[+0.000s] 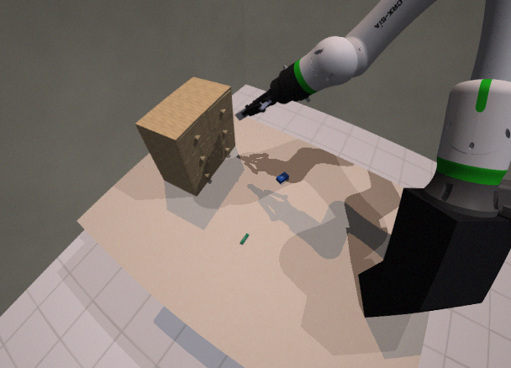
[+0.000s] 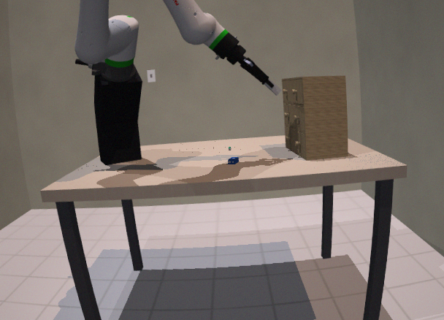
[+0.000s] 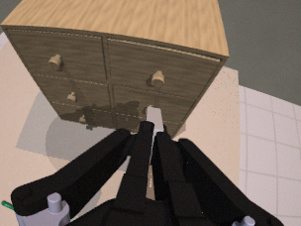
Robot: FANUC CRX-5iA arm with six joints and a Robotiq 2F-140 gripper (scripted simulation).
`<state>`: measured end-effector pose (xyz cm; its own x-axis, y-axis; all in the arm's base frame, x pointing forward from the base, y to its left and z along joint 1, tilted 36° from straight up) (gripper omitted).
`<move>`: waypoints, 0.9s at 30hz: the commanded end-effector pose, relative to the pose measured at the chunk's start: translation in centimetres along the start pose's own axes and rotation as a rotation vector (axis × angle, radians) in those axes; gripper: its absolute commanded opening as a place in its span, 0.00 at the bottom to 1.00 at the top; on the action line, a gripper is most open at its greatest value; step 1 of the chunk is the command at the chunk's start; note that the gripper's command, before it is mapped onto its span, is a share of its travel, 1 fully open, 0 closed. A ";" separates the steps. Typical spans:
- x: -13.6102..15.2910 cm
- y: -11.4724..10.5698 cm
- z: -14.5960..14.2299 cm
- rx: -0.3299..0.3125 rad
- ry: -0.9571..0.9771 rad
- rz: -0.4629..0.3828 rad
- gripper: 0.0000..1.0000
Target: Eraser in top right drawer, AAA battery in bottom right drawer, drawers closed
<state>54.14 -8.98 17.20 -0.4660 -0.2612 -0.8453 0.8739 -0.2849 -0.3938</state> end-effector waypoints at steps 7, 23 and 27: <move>0.5 -0.9 0.2 -0.004 0.001 0.001 0.00; 2.4 -5.4 0.7 -0.004 0.001 0.001 0.00; 2.3 -5.3 0.7 0.000 -0.001 -0.021 0.00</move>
<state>48.29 -8.68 17.49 -0.4676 -0.2609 -0.8446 0.8730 -0.2864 -0.3948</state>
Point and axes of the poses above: the point where the finger pads meet when closed, its own y axis out along the fingers, its own z axis across the jaws, x = y × z, the point moved 8 cm from there along -y, back along the fingers, and after that the axes turned 13 degrees about y, right-handed, at the moved point
